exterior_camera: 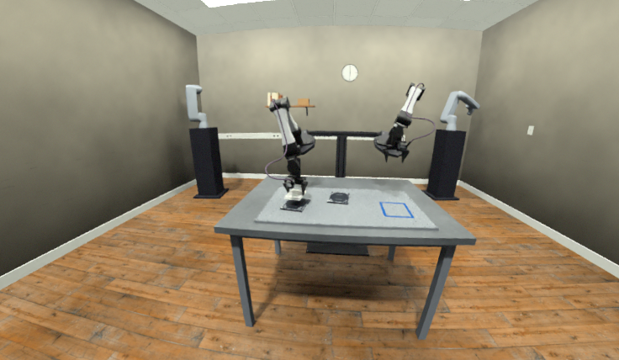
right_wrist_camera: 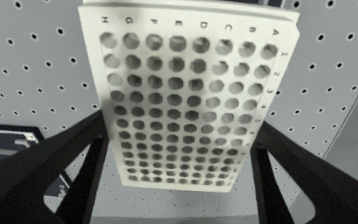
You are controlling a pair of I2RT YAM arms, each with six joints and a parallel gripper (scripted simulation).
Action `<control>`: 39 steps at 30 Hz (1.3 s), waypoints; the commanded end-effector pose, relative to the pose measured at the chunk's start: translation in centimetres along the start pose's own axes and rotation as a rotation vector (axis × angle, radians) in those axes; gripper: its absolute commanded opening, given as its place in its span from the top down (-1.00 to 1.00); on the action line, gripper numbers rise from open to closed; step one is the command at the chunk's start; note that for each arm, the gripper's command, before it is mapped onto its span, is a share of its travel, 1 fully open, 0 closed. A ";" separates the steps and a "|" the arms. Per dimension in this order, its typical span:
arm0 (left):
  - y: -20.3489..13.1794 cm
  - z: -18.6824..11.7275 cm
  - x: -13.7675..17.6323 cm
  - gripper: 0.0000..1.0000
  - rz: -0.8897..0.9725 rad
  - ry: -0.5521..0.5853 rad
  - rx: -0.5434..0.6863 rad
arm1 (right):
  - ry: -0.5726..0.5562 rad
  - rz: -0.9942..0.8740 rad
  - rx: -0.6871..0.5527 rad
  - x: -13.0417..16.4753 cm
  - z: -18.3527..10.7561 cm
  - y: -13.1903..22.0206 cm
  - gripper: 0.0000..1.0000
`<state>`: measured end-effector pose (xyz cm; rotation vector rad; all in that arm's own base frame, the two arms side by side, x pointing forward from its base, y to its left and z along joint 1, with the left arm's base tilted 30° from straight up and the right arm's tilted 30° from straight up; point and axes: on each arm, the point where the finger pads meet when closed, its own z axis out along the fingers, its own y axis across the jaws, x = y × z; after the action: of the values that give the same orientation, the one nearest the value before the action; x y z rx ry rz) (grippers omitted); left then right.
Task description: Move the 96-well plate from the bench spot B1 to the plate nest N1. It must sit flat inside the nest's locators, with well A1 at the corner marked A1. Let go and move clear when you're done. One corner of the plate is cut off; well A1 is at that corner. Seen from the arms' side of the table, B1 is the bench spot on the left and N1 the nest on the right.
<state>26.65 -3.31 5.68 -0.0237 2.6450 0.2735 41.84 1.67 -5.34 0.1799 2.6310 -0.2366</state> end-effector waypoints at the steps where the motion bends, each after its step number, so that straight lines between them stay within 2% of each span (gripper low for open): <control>1: 0.1 -0.1 -0.1 -1.00 0.002 -0.002 0.001 | 0.005 -0.004 -0.004 0.1 1.3 -0.2 1.00; 20: 0.1 -0.1 -0.1 -1.00 0.002 -0.002 0.001 | 0.006 -0.004 -0.003 0.2 4.2 -0.2 1.00; 39: 0.1 -0.1 -0.1 -1.00 0.002 -0.002 0.001 | 0.022 -0.014 0.000 0.8 4.2 -0.1 1.00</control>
<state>26.65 -3.31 5.68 -0.0237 2.6450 0.2735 43.37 0.96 -8.31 0.1764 2.6312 -0.2385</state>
